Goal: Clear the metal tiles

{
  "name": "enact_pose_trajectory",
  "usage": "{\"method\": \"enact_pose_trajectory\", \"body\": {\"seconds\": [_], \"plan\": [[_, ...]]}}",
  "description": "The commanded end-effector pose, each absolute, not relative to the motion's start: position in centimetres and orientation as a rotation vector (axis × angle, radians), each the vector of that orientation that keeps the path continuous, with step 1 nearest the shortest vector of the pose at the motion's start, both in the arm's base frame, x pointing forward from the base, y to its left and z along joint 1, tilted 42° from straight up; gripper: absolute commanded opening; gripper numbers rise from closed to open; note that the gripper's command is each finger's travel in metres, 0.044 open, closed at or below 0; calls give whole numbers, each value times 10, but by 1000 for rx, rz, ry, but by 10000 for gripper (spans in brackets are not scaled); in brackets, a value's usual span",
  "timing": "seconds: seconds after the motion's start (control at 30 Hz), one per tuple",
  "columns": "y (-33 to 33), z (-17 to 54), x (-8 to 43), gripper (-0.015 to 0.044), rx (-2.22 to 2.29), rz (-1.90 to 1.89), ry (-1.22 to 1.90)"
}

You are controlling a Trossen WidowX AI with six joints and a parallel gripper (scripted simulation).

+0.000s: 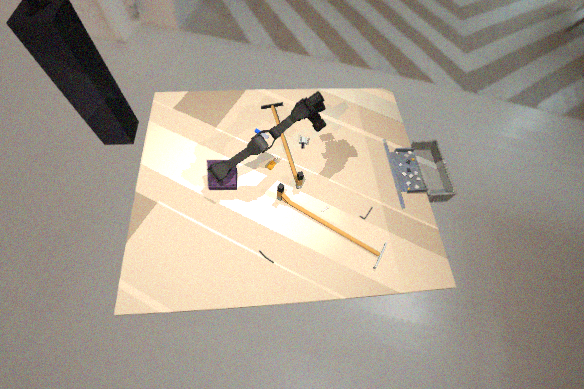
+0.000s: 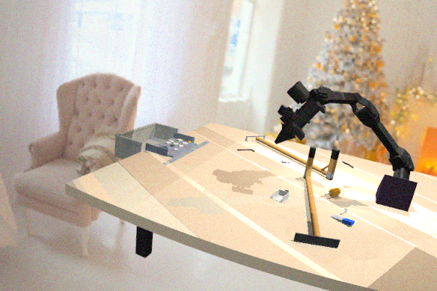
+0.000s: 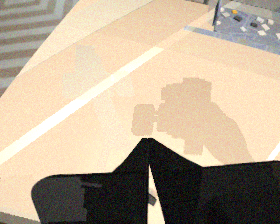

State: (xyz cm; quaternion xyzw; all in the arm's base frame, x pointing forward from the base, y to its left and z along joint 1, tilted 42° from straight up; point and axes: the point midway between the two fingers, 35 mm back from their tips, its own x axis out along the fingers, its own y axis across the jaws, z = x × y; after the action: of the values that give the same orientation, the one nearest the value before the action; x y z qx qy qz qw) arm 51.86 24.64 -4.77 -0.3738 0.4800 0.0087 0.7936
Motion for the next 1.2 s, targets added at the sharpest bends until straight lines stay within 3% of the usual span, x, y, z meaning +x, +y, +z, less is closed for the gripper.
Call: {"method": "enact_pose_trajectory", "body": {"seconds": [0.0,1.17], "plan": [[236,-47,530,0,-812,-4,1022],[180,-92,559,0,-814,-41,1007]]}}
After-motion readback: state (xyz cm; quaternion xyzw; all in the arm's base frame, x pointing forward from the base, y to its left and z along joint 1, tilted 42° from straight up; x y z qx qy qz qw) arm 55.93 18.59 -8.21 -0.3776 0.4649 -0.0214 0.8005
